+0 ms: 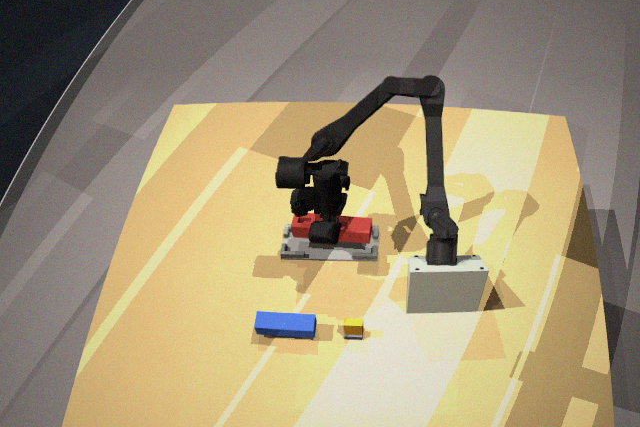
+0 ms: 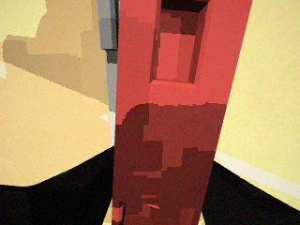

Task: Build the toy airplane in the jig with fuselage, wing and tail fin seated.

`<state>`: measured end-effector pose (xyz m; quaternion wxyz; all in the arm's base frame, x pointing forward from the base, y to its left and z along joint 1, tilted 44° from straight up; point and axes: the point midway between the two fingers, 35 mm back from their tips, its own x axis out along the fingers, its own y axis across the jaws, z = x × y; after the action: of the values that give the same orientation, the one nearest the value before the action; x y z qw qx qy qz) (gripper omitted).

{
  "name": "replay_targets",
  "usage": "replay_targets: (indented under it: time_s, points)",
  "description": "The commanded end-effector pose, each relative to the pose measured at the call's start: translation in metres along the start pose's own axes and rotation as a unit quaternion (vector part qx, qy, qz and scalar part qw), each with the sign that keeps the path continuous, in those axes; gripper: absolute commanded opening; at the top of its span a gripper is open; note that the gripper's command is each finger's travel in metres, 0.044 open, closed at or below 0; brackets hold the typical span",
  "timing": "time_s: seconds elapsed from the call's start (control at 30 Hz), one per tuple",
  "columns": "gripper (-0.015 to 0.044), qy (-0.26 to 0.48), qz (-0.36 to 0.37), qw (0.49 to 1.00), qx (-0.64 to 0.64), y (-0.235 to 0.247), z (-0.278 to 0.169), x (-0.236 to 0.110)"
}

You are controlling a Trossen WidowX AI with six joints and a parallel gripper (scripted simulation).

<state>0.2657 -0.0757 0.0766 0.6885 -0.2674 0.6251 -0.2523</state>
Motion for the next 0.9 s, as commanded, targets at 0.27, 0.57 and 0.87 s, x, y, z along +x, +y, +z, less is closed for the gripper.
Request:
replay_targets:
  time_s: [0.27,0.57,0.87]
  points:
    - [0.0195,-0.001,-0.002,1.0,-0.002,-0.001,0.001,0.019]
    - [0.0188,0.001,-0.002,1.0,0.0,-0.002,-0.001,0.026]
    - [0.0069,0.001,-0.002,1.0,0.0,-0.002,-0.001,0.026]
